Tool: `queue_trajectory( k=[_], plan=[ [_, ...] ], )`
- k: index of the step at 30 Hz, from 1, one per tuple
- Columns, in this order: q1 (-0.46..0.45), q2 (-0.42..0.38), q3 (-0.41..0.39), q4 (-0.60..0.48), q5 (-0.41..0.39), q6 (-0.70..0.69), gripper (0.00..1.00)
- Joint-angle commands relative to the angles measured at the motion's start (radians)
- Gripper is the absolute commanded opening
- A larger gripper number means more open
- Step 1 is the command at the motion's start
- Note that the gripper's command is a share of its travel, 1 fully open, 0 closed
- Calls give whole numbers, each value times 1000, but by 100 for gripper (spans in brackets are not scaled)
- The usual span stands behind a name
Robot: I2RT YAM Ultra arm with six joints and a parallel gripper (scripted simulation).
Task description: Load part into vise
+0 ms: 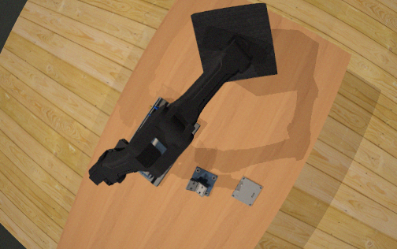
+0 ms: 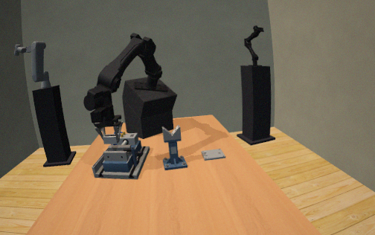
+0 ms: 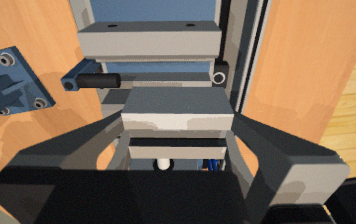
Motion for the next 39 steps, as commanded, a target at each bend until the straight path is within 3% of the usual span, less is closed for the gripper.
queue_trajectory(
  k=[1, 39],
  plan=[
    [-15, -47, 36, -11, 4, -8, 0],
    [-18, -40, 63, -32, 3, -17, 0]
  ],
)
